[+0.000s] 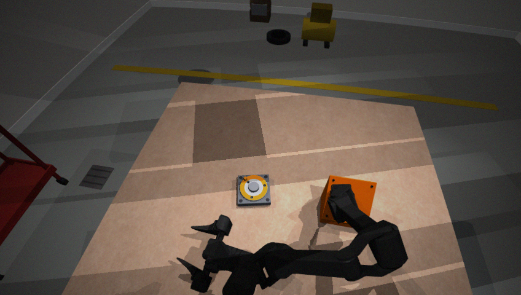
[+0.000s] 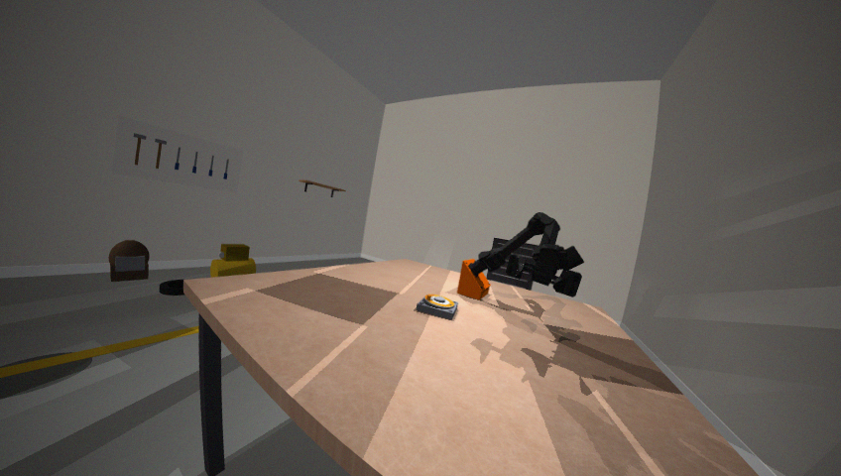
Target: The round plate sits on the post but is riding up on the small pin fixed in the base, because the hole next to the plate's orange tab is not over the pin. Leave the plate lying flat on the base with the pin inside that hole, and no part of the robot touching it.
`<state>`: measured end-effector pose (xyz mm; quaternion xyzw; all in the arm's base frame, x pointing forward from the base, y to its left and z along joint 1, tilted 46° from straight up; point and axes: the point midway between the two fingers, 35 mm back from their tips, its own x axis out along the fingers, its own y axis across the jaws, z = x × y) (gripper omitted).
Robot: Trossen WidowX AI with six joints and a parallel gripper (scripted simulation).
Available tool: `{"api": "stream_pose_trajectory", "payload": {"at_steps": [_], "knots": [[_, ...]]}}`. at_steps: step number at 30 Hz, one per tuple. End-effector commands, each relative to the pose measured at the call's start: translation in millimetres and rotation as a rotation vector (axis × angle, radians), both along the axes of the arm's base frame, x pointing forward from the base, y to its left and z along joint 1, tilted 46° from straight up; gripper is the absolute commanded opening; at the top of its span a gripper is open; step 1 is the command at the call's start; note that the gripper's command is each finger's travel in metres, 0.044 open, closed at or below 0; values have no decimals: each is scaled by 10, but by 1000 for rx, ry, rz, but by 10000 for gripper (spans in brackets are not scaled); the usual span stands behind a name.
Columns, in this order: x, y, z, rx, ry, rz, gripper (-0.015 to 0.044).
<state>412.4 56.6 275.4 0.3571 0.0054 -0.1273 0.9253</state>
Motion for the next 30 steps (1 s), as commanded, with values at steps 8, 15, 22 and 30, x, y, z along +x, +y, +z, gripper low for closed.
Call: {"api": "stream_pose_trajectory", "payload": {"at_steps": [8, 15, 22, 30], "knots": [[392, -581, -1251, -324, 598, 226, 190], [79, -1054, -2270, -261, 1021, 638, 6], [-414, -1373, -2714, 30, 1081, 989, 0], [-602, -1497, -2767, 278, 980, 1126, 0]]}}
